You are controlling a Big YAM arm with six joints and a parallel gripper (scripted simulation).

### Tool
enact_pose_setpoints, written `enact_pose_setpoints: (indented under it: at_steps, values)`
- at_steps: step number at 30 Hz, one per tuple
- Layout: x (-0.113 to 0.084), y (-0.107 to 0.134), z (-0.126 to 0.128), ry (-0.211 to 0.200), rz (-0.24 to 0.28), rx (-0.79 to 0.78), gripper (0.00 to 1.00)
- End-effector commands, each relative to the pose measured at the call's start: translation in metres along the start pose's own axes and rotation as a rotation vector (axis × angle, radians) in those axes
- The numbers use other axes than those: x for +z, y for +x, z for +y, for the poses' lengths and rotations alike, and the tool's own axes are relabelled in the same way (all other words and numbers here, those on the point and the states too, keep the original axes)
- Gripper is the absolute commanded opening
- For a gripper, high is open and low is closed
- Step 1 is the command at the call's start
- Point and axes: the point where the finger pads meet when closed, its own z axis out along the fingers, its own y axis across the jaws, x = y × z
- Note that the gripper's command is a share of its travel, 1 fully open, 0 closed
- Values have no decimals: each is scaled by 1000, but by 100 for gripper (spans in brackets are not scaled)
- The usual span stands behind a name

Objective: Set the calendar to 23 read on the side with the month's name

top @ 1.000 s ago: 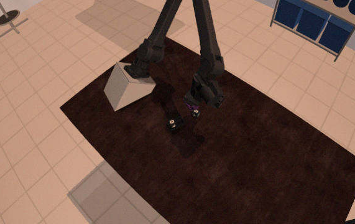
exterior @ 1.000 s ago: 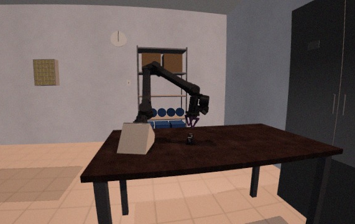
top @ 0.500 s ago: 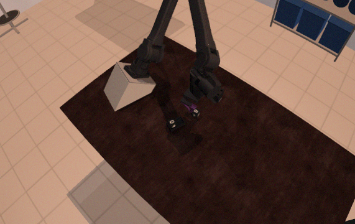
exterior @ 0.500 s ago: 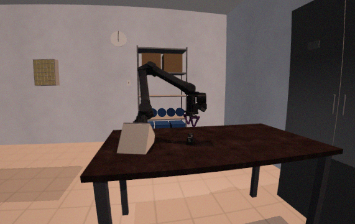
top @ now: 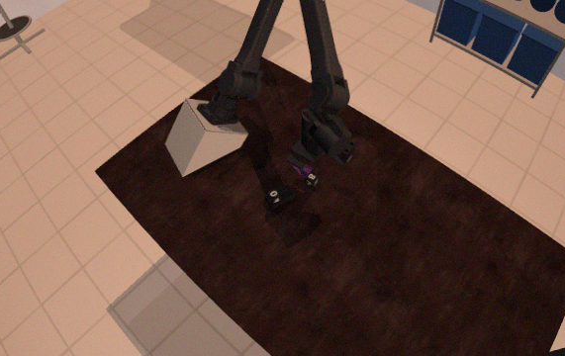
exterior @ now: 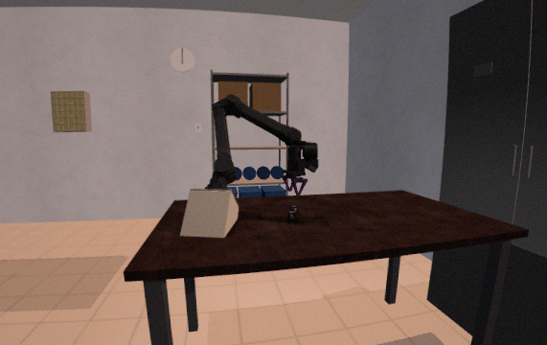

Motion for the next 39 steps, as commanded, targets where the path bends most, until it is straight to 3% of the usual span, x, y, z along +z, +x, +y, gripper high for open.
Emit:
enact_pose_setpoints:
  at_steps: [1, 3, 4, 39]
  values:
    - [-18, -23, 7, 17, -43, -55, 100]
    - [-19, -24, 5, 21, -51, -58, 100]
    - [-19, -25, 5, 22, -53, -58, 46]
    - [-18, -23, 5, 20, -50, -51, 46]
